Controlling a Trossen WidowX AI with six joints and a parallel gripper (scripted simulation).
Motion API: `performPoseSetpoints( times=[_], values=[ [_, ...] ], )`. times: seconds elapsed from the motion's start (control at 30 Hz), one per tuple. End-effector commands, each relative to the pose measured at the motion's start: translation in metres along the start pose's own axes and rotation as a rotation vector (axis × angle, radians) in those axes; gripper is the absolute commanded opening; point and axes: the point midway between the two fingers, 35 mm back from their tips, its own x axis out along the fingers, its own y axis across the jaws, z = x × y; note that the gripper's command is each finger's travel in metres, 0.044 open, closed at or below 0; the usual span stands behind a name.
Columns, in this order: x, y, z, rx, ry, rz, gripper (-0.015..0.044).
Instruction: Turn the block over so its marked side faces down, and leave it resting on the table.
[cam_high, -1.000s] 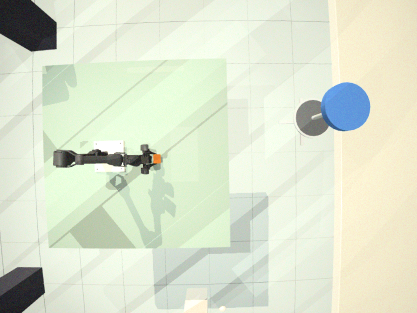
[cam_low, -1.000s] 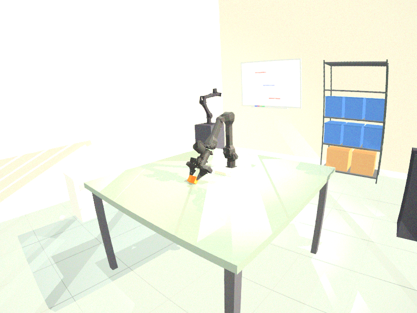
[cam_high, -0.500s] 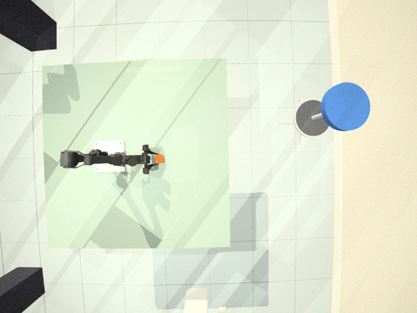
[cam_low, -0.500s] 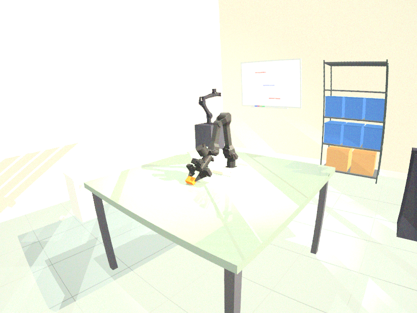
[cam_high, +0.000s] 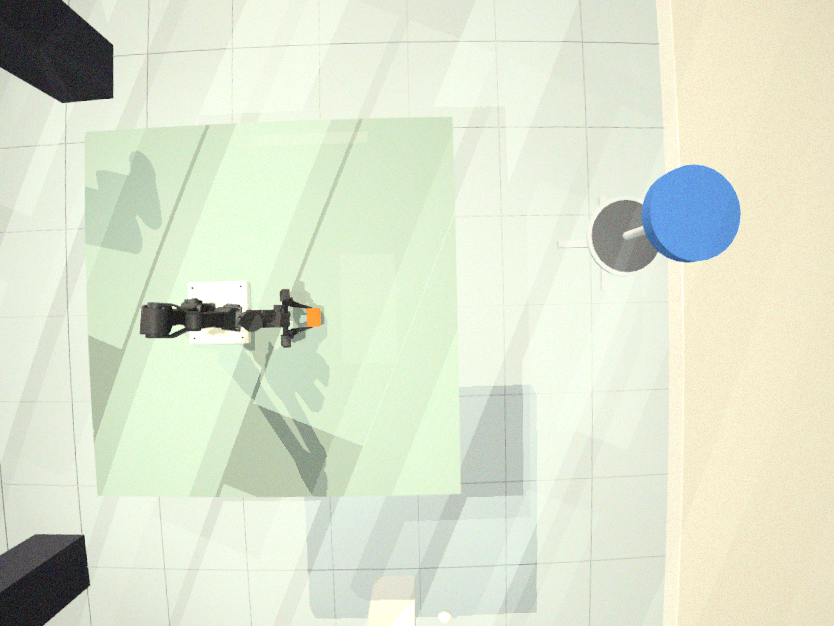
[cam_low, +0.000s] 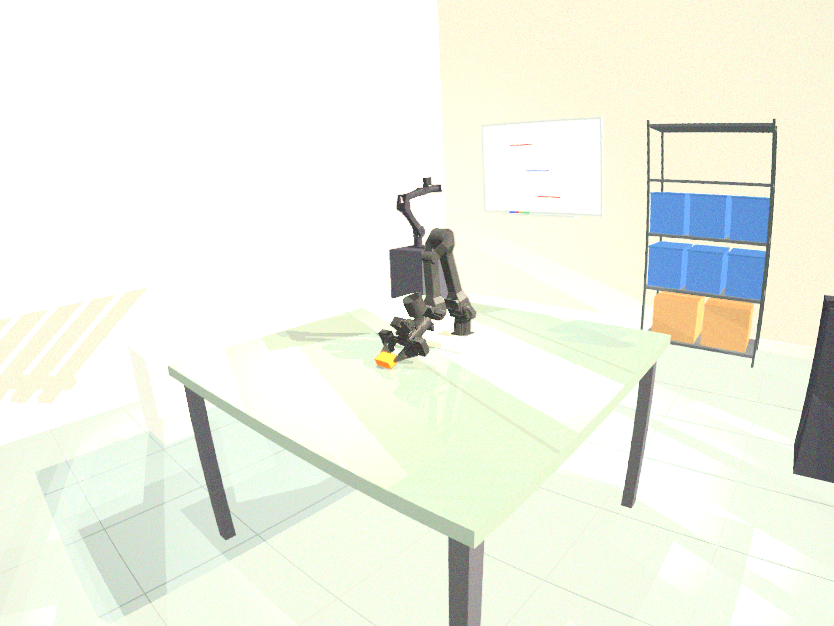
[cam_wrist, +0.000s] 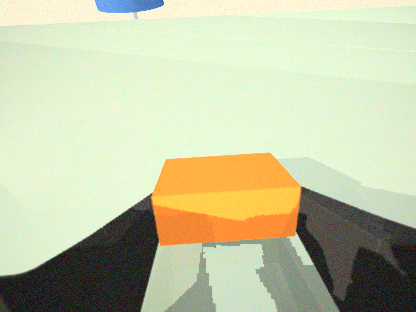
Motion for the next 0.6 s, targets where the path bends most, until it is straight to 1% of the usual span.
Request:
performPoseSetpoints(
  times=[0.0,0.57],
  values=[
    [-0.0074,0.0012,-0.0023,0.003,-0.032,0.003,0.0000],
    [-0.0104,0.0013,0.0013,0.003,-0.049,0.003,0.0000]
  ],
)
